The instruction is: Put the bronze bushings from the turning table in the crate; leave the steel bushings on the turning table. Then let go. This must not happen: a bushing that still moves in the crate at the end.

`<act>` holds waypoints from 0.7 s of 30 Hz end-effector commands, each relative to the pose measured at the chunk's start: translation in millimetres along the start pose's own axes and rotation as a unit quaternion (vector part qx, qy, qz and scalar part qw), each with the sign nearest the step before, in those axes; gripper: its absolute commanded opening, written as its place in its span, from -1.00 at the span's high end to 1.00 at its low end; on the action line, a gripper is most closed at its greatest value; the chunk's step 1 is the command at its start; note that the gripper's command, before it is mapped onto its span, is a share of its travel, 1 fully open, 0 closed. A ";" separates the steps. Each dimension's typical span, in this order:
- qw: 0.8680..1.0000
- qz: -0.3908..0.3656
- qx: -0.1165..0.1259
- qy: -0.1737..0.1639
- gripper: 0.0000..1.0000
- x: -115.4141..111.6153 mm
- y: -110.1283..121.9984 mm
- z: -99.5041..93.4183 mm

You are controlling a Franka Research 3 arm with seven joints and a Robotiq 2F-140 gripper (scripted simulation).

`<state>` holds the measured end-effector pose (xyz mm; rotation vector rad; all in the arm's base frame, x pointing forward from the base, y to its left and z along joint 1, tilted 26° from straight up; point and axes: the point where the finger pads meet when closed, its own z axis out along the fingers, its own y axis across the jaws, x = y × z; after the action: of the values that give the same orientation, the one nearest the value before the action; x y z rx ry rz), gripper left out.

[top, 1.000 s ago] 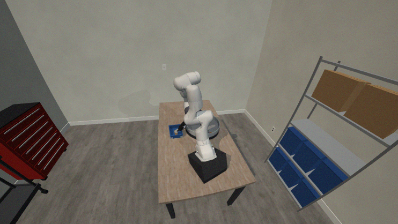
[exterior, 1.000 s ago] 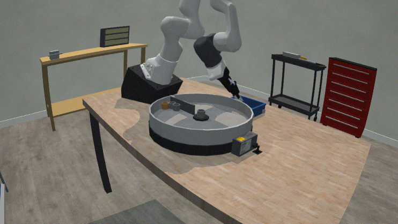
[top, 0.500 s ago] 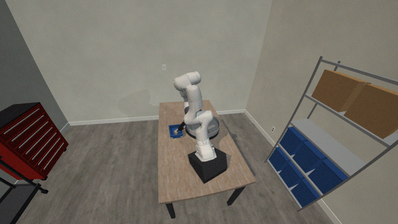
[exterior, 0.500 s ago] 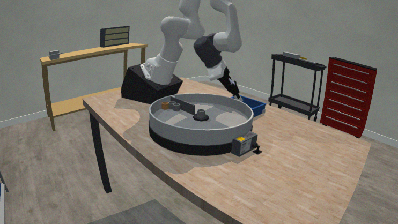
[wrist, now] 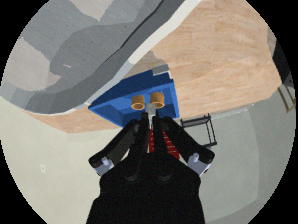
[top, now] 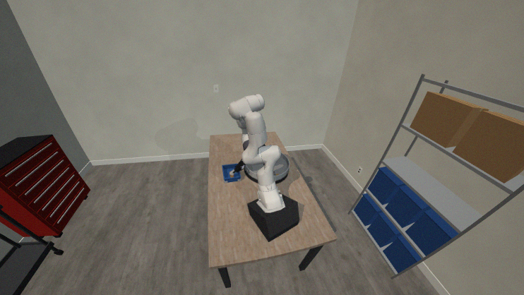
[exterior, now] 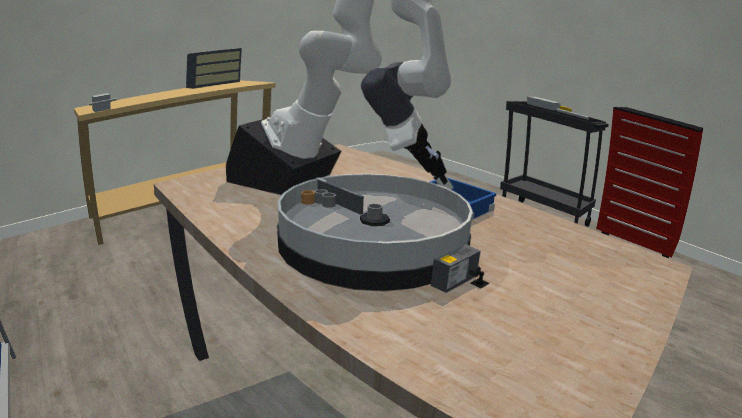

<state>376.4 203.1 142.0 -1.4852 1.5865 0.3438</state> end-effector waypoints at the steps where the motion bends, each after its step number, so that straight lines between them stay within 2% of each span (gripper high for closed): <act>1: 1.000 0.000 0.000 0.001 1.00 0.2 -0.2 0.6; 21: 1.000 0.000 0.000 0.001 1.00 2.0 0.2 3.4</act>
<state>376.7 204.5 139.7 -1.4819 1.5905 0.3494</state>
